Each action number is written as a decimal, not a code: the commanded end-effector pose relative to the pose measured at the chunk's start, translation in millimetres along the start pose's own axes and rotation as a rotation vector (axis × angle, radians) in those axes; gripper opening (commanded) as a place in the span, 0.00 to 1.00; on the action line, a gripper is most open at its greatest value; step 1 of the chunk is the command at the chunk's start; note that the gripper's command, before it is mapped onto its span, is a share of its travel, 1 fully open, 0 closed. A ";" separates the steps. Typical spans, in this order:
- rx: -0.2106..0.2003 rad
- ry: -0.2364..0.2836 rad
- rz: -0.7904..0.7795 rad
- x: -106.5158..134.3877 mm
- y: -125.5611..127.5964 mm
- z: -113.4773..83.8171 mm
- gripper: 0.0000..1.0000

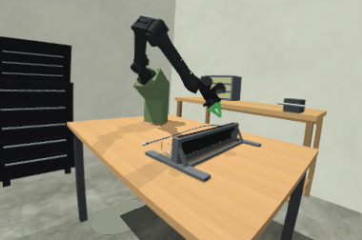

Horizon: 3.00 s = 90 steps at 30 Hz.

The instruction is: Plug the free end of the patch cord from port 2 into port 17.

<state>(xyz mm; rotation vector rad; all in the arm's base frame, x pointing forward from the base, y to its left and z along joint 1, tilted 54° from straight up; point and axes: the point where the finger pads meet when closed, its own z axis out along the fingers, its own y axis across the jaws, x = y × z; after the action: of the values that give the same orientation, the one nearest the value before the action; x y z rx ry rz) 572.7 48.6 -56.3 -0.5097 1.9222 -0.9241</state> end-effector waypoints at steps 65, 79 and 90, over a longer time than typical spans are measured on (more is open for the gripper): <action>0.011 0.011 -0.017 6.9 -6.2 -0.4 0.00; -0.001 -0.020 -0.001 -8.8 -1.0 -91.7 0.00; -0.001 -0.010 -0.002 -5.1 -2.1 -142.9 0.00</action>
<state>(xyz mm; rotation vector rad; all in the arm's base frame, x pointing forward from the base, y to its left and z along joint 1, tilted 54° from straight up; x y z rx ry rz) 452.1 106.0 -12.8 -0.5506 1.9125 -0.9434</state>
